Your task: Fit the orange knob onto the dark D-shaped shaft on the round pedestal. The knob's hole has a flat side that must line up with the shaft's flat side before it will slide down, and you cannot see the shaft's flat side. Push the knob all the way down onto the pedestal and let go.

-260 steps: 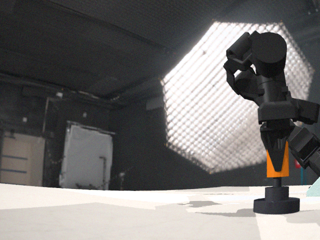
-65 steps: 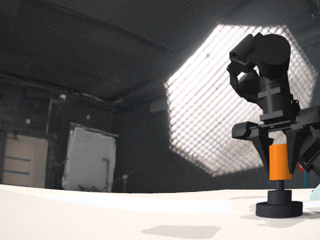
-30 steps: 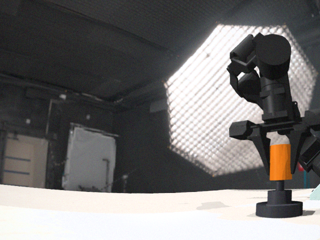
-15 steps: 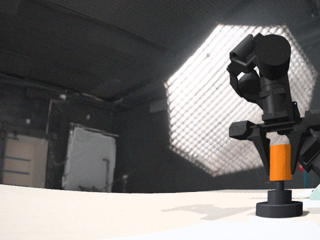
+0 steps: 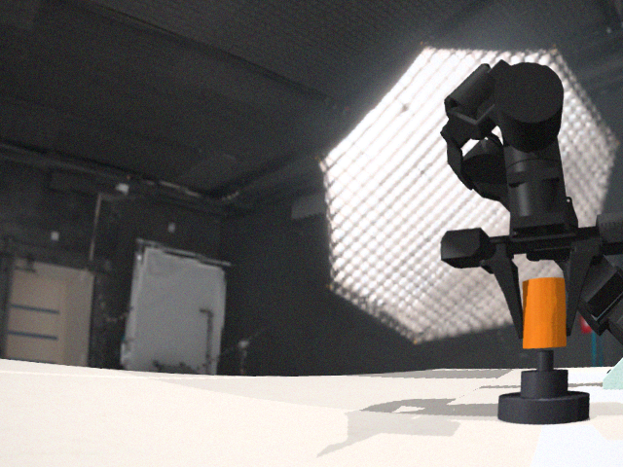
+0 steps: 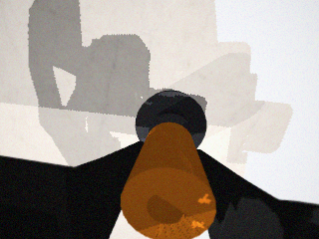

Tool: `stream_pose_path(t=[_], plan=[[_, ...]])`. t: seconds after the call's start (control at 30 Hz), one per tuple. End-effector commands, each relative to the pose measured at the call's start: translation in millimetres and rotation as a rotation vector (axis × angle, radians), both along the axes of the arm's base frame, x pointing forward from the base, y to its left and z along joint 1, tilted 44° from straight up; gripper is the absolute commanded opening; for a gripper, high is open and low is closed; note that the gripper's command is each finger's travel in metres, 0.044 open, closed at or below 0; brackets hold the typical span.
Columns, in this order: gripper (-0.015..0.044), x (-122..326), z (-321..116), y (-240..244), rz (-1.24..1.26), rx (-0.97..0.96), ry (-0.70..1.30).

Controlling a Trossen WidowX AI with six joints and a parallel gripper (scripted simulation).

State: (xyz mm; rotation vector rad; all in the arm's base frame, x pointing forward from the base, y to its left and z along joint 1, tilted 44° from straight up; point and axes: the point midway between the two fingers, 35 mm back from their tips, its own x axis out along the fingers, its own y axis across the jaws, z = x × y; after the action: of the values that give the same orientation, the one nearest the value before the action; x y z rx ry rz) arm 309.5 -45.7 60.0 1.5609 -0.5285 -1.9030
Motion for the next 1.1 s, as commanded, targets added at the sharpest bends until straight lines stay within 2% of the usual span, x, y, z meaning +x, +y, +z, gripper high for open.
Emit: stream_pose_path(t=[0.0, 1.07], plan=[[0.0, 0.4, -0.7, 0.3, 0.012, 0.003, 0.004], [0.0, -0.3, 0.6, 0.7, 0.012, 0.003, 0.004]])
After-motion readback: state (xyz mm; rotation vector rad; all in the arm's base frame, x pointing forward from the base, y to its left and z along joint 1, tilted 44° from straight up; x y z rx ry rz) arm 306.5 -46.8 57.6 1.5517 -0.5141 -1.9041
